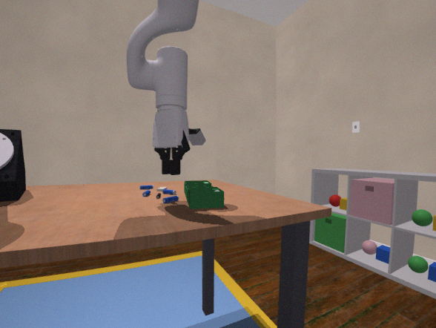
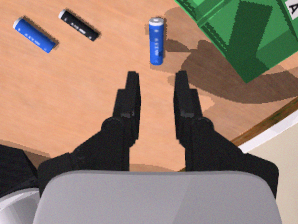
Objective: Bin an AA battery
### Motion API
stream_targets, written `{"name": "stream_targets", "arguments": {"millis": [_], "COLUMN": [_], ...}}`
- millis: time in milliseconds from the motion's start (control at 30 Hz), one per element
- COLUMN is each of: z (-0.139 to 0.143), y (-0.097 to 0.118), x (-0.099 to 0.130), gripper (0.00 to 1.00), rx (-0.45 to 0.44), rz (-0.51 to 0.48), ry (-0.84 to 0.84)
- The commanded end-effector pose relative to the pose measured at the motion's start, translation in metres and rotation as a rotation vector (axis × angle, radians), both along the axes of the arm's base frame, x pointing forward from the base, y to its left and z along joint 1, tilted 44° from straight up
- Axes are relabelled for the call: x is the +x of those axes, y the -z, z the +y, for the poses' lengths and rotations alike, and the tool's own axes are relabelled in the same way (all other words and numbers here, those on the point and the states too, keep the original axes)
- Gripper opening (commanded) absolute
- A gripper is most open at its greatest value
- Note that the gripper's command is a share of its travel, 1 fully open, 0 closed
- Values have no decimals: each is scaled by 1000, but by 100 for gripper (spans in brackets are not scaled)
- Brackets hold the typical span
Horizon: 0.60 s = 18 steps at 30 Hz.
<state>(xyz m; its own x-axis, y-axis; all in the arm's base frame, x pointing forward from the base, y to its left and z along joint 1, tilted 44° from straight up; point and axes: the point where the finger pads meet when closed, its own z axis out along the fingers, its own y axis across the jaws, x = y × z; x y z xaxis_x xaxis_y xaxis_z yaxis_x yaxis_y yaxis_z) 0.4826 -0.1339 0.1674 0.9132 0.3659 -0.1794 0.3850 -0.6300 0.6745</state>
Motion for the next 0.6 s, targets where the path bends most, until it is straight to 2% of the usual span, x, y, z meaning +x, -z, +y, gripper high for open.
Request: {"name": "stream_targets", "arguments": {"millis": [0, 267, 567], "z": [-8, -30, -42], "y": [8, 31, 44], "x": [2, 6, 9], "gripper": [28, 28, 28], "rx": [0, 0, 0], "rz": [-1, -1, -1], "ry": [0, 0, -1]}}
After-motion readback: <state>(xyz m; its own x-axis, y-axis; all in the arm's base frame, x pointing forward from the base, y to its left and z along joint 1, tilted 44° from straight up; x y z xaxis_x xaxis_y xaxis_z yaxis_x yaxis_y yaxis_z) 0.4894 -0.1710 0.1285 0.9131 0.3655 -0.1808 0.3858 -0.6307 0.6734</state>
